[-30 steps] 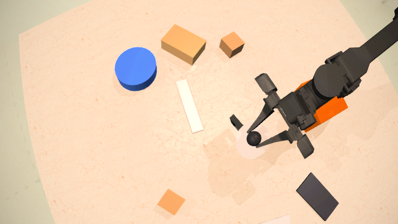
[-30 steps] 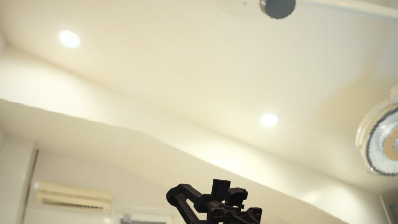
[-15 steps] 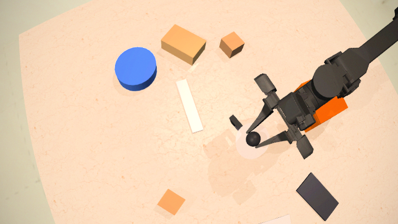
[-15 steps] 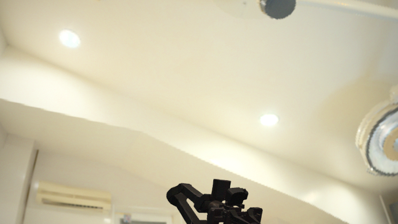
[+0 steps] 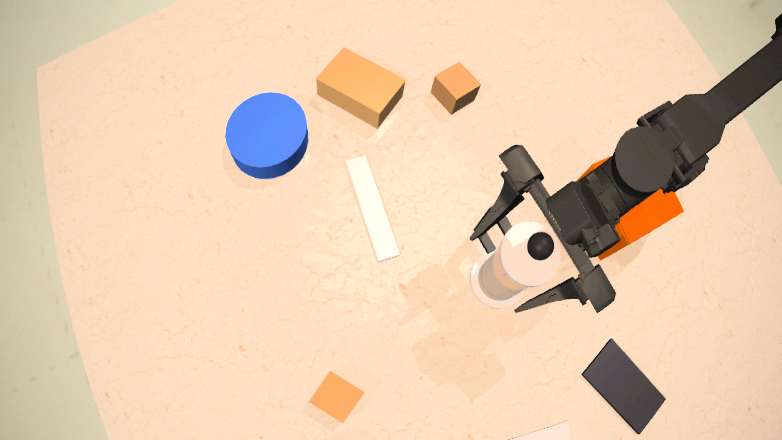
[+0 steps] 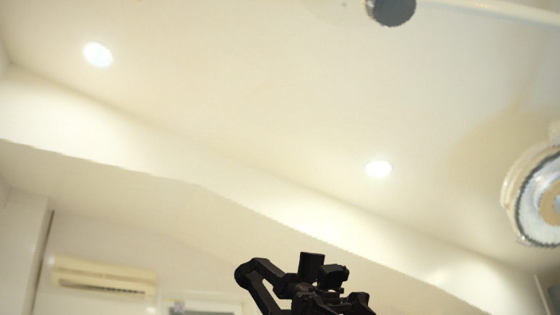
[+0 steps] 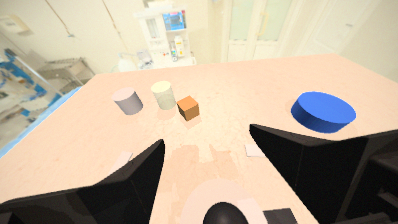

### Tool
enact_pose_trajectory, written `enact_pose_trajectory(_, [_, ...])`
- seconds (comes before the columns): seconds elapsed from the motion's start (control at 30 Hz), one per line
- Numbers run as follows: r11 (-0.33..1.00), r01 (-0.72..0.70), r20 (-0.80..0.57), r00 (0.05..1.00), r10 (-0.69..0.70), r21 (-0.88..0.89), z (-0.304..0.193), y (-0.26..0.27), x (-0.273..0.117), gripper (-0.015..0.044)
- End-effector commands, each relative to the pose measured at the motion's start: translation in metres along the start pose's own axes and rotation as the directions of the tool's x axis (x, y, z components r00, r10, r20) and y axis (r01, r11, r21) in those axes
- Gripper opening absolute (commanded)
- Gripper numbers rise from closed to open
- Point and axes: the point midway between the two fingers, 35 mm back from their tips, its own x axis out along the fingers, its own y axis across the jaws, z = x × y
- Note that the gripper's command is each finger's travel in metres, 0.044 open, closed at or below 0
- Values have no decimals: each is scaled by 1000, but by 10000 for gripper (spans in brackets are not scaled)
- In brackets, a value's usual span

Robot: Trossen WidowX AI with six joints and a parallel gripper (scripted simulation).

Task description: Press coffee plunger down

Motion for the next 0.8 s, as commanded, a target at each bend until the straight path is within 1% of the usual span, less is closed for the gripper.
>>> enact_pose_trajectory(0.0, [1000,0,14,1000,0,9,5,1,-1,440])
enact_pose_trajectory(0.1, [1000,-2,32,999,1,18,14,1,-2,440])
enact_pose_trajectory(0.23, [1000,-1,19,1000,1,9,21,2,-12,440])
enact_pose_trajectory(0.33, [1000,-1,3,1000,1,4,30,2,-32,440])
enact_pose_trajectory(0.53, [1000,-1,-34,999,0,-8,37,2,-87,440])
enact_pose_trajectory(0.77, [1000,-1,-35,999,0,-8,36,2,-89,440])
